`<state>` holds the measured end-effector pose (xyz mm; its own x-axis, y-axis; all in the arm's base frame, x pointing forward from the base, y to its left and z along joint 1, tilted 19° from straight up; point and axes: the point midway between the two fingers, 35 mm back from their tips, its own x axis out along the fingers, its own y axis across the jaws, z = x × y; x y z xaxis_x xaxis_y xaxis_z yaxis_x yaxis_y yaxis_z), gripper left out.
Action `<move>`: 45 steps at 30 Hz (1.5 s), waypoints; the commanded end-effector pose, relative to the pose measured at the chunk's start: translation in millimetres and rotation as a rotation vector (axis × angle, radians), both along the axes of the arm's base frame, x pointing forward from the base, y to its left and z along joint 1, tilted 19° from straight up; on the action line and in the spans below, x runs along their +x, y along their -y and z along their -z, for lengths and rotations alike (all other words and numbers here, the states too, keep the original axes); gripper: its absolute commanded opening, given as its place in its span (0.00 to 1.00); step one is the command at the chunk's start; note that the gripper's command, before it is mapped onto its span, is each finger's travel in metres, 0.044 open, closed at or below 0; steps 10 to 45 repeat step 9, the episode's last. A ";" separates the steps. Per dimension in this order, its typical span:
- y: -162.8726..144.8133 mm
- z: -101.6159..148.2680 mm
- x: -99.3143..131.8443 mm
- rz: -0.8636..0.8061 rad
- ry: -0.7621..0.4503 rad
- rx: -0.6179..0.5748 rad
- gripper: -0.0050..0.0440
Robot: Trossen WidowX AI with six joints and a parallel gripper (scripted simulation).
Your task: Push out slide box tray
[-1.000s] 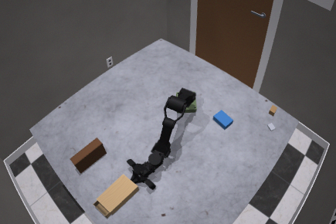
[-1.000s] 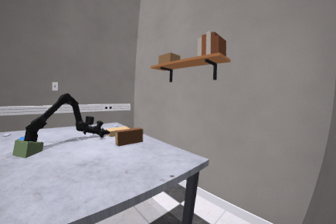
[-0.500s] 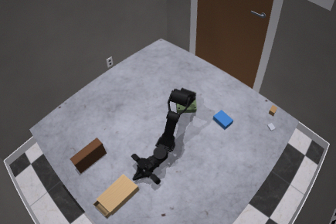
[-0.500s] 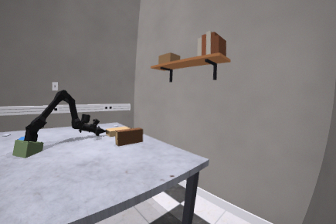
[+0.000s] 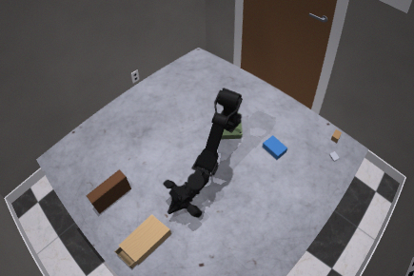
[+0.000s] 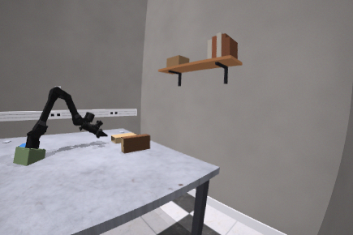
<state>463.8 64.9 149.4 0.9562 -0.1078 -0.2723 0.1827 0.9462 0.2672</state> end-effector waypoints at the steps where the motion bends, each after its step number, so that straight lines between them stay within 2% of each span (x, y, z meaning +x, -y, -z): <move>1: 0.1 -13.9 -4.0 -0.009 0.008 0.014 0.00; 6: -0.3 -8.1 -3.0 -0.010 -0.005 0.008 0.00; 45: -0.3 -10.0 -2.3 -0.007 0.001 0.007 0.00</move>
